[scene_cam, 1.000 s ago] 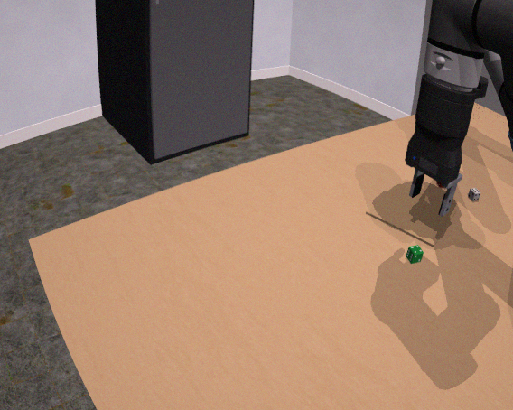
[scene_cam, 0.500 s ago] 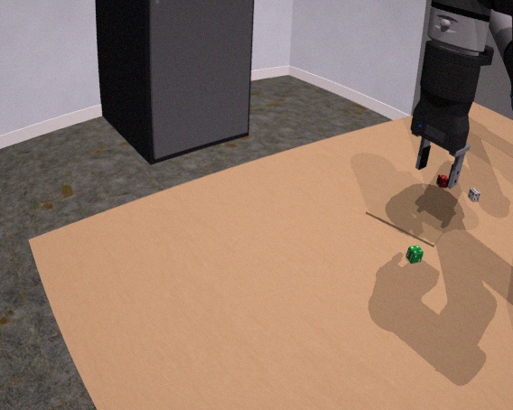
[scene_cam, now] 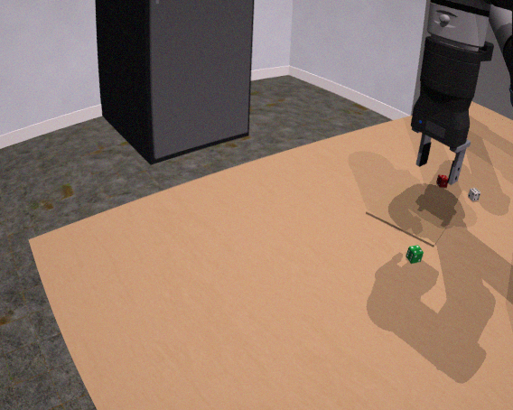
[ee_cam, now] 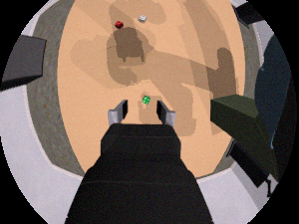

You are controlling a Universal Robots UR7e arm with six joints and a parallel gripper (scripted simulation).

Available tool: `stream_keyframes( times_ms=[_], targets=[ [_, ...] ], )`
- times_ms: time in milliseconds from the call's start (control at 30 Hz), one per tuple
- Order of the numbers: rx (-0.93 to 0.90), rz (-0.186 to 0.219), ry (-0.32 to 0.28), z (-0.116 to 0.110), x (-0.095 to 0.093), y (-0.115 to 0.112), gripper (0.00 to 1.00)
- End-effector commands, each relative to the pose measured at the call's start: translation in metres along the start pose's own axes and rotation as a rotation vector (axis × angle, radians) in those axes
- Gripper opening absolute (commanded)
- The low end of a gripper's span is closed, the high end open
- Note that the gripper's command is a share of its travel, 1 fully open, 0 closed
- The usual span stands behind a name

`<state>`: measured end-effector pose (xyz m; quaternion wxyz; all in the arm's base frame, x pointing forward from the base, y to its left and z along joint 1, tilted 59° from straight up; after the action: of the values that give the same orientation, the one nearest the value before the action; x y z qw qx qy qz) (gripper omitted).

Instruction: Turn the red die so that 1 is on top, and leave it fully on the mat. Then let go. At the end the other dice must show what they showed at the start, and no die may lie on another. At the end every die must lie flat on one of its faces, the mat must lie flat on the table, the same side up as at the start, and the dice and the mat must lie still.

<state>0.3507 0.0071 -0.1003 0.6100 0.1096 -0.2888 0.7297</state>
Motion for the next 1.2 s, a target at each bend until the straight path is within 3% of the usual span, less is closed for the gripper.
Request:
stream_keyframes(
  times_ms=[0,167,333,633,700,967,1167],
  targets=[
    [-0.005,0.0,-0.001,0.001,0.0,-0.002,1.0],
    [-0.023,-0.002,-0.003,0.007,0.0,-0.007,1.0],
    [-0.092,-0.008,-0.01,0.029,-0.002,-0.027,1.0],
    [-0.31,-0.017,-0.02,0.11,-0.008,-0.078,1.0],
    [-0.31,-0.017,-0.02,0.11,-0.008,-0.078,1.0],
    [-0.496,-0.009,-0.011,0.191,-0.011,-0.106,1.0],
    [-0.569,-0.001,-0.002,0.225,-0.011,-0.112,1.0]
  ],
)
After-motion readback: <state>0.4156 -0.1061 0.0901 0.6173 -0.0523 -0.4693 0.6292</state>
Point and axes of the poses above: the point where the finger pads meet when closed, its own x axis back along the fingers, its own y axis across the jaws, z = x × y, the point moved 8 cm from there along x, back along the fingers, and after that the axes turned 6 degrees about -x, right-handed, at the moved point
